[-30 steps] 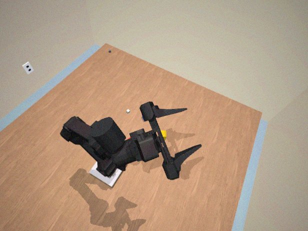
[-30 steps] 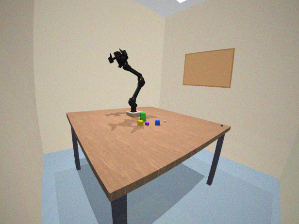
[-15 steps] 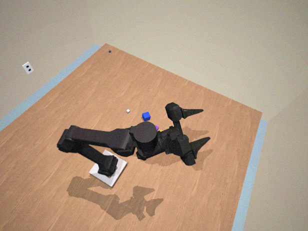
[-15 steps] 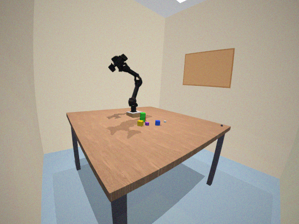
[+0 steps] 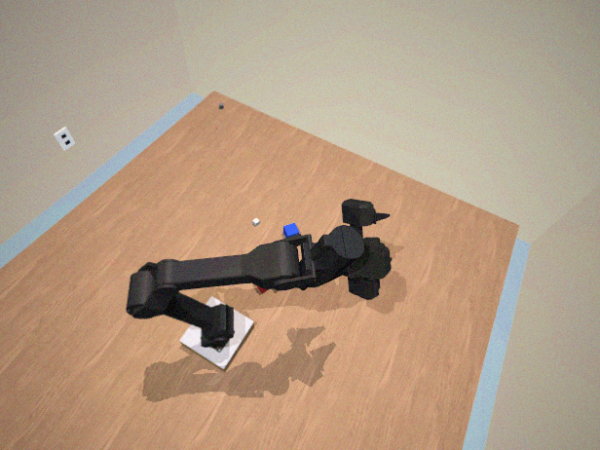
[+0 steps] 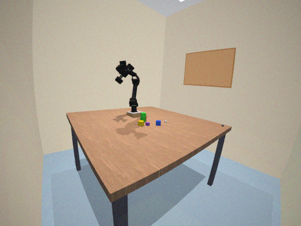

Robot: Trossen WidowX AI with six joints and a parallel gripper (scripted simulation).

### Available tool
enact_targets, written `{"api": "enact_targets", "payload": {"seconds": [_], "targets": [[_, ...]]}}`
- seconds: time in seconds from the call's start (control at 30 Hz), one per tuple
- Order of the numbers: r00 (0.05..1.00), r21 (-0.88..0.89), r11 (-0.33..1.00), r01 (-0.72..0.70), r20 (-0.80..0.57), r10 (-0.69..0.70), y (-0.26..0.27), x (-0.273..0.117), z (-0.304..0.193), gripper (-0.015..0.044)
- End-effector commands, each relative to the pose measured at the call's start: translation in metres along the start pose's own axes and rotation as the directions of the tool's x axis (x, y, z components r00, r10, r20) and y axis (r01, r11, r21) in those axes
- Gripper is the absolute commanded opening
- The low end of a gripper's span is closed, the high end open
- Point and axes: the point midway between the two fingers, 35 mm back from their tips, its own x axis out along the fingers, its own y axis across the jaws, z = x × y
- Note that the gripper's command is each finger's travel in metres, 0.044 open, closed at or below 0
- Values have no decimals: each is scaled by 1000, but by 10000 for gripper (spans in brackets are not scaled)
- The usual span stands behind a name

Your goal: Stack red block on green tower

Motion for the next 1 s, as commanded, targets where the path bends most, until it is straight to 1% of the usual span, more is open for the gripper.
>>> {"api": "enact_targets", "payload": {"seconds": [0.0, 0.23, 0.5, 0.73, 0.97], "targets": [[989, -19, 998, 60, -133, -62, -11, 19, -43, 440], [916, -110, 983, 145, -361, -176, -25, 35, -123, 440], [760, -283, 941, 185, -565, -320, -42, 27, -210, 440], [593, -454, 877, 158, -666, -452, -57, 3, -273, 440], [416, -630, 773, 71, -686, -597, -77, -33, -321, 440]]}}
